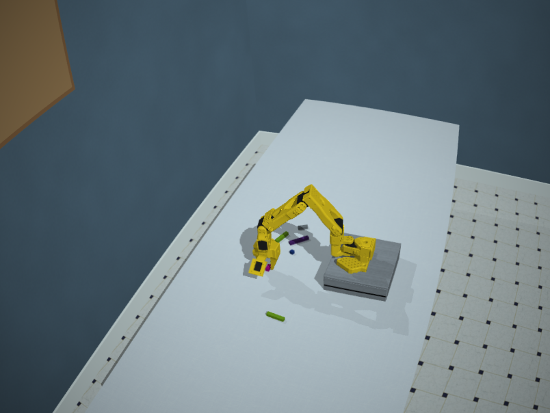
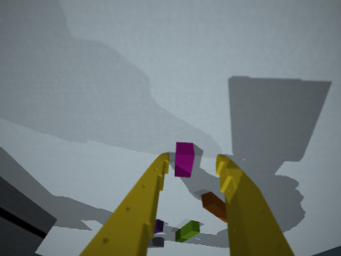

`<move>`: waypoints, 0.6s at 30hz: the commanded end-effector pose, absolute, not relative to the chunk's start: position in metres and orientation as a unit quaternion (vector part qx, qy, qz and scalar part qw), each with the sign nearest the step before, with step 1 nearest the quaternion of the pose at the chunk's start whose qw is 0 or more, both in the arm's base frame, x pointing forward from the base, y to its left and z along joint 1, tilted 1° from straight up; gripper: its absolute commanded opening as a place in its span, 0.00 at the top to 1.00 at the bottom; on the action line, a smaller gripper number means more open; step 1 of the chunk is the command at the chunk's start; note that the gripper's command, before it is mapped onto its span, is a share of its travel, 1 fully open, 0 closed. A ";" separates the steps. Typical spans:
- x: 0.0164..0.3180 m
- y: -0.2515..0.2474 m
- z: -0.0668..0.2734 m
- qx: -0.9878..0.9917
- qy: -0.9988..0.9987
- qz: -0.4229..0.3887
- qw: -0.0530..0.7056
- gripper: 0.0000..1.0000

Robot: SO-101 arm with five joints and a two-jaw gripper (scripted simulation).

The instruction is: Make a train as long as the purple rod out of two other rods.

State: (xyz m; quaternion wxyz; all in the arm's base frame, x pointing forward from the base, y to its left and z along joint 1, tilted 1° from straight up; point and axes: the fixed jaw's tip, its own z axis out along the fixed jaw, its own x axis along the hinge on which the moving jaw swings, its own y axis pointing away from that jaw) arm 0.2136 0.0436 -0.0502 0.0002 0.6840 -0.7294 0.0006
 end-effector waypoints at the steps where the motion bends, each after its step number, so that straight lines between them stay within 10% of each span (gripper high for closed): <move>1: 0.210 0.044 -0.054 0.687 -0.726 -0.006 0.010 0.81; 18: 0.210 0.044 -0.054 0.687 -0.726 -0.006 0.010 0.84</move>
